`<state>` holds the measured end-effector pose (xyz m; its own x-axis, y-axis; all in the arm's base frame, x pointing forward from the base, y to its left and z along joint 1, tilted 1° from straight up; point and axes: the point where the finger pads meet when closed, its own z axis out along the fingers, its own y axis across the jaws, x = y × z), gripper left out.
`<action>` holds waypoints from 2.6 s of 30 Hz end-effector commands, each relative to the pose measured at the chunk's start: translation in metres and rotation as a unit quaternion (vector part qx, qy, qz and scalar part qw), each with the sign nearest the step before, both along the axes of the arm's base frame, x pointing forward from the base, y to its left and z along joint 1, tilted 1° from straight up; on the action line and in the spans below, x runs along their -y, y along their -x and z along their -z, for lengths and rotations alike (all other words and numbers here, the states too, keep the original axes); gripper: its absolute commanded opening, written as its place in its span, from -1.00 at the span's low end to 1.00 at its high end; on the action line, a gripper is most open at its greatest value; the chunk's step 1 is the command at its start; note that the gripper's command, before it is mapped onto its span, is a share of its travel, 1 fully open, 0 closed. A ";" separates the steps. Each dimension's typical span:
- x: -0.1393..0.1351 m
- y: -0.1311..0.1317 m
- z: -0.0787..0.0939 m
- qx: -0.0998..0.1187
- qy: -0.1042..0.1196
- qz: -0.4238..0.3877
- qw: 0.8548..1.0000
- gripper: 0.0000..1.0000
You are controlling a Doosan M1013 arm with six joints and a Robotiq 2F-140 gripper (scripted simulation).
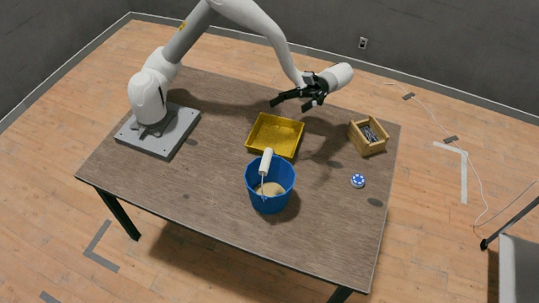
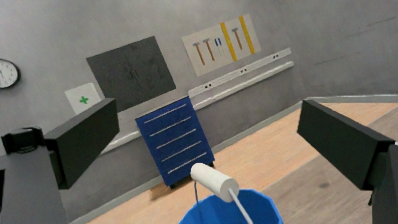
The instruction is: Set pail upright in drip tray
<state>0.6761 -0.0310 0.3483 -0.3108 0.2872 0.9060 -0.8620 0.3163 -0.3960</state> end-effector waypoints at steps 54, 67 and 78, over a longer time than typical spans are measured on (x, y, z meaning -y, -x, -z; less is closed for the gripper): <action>0.104 0.011 0.030 -0.022 -0.512 -0.211 0.832 1.00; 0.129 0.013 0.038 -0.027 -0.617 -0.254 0.744 1.00; 0.151 0.016 0.046 -0.032 -0.700 -0.286 0.654 1.00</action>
